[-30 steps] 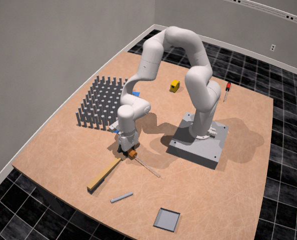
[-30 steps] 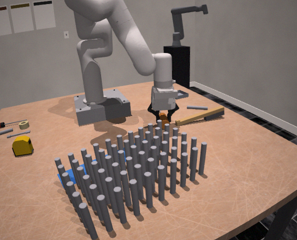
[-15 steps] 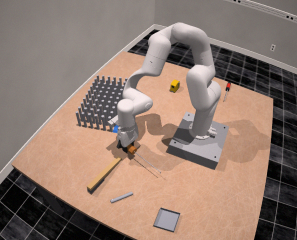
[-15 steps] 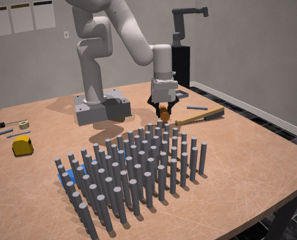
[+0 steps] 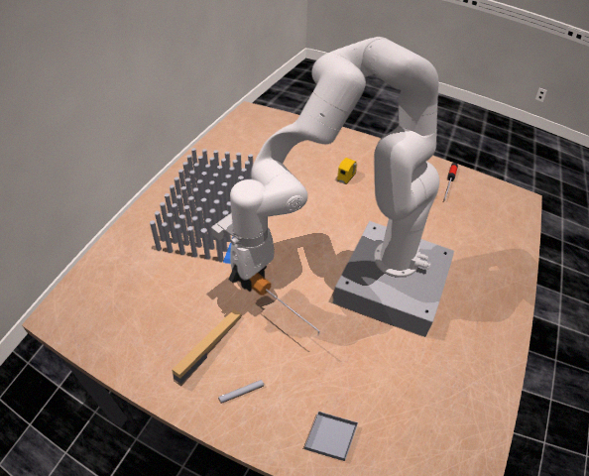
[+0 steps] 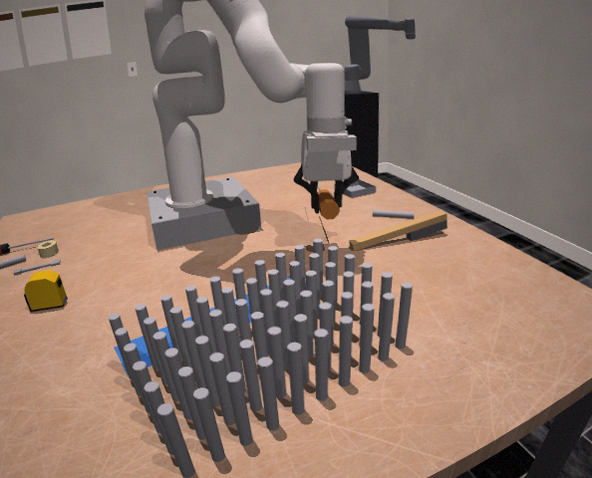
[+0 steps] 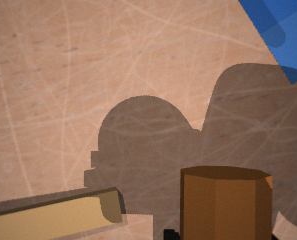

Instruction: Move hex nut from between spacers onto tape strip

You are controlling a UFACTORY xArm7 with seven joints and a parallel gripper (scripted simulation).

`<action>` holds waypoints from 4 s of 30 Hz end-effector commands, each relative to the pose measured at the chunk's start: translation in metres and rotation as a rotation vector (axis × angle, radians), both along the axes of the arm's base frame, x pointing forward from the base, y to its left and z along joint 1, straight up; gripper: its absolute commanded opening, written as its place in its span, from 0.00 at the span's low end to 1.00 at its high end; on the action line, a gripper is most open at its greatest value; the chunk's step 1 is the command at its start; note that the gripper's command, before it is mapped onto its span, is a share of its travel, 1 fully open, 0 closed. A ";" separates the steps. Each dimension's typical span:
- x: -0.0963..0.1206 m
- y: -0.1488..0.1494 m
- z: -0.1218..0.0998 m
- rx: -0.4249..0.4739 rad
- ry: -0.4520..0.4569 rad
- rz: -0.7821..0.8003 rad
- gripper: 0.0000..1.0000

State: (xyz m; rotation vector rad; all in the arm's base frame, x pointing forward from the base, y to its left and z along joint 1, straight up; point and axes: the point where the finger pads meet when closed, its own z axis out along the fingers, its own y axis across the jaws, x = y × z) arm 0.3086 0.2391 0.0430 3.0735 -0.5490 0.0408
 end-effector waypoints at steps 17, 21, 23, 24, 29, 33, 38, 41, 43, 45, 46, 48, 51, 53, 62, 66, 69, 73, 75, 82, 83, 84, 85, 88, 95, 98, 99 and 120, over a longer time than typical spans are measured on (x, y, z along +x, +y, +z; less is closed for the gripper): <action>0.000 -0.001 0.059 0.023 0.016 0.004 0.00; 0.000 -0.001 0.060 0.023 0.016 0.004 0.00; 0.000 -0.001 0.060 0.023 0.016 0.004 0.00; 0.000 -0.001 0.060 0.023 0.016 0.004 0.00; 0.000 -0.001 0.060 0.023 0.016 0.004 0.00; 0.000 -0.001 0.060 0.023 0.016 0.004 0.00; 0.000 -0.001 0.060 0.023 0.016 0.004 0.00; 0.000 -0.001 0.060 0.023 0.016 0.004 0.00; 0.000 -0.001 0.060 0.023 0.016 0.004 0.00; 0.000 -0.001 0.060 0.023 0.016 0.004 0.00; 0.000 -0.001 0.060 0.023 0.016 0.004 0.00; -0.001 -0.003 0.060 0.023 0.016 -0.011 0.00; -0.002 -0.015 0.060 0.026 0.015 -0.105 0.00; -0.004 -0.030 0.060 0.027 0.013 -0.227 0.00; -0.019 -0.128 0.060 0.022 0.019 -0.644 0.00; -0.024 -0.164 0.058 0.016 0.025 -0.803 0.00; -0.028 -0.194 0.056 0.016 0.028 -0.942 0.00; -0.035 -0.233 0.055 0.018 0.029 -1.124 0.00; -0.038 -0.253 0.055 0.020 0.029 -1.215 0.00; -0.048 -0.315 0.059 0.029 0.022 -1.502 0.00; -0.049 -0.324 0.060 0.030 0.019 -1.545 0.00; -0.050 -0.326 0.061 0.032 0.017 -1.590 0.00; -0.050 -0.326 0.061 0.033 0.015 -1.635 0.00; -0.050 -0.326 0.061 0.039 0.007 -1.768 0.00; -0.050 -0.326 0.061 0.050 -0.002 -1.975 0.00; -0.050 -0.326 0.061 0.059 -0.007 -2.163 0.00; -0.050 -0.326 0.061 0.060 -0.007 -2.199 0.00; -0.050 -0.326 0.061 0.041 -0.023 -2.574 0.00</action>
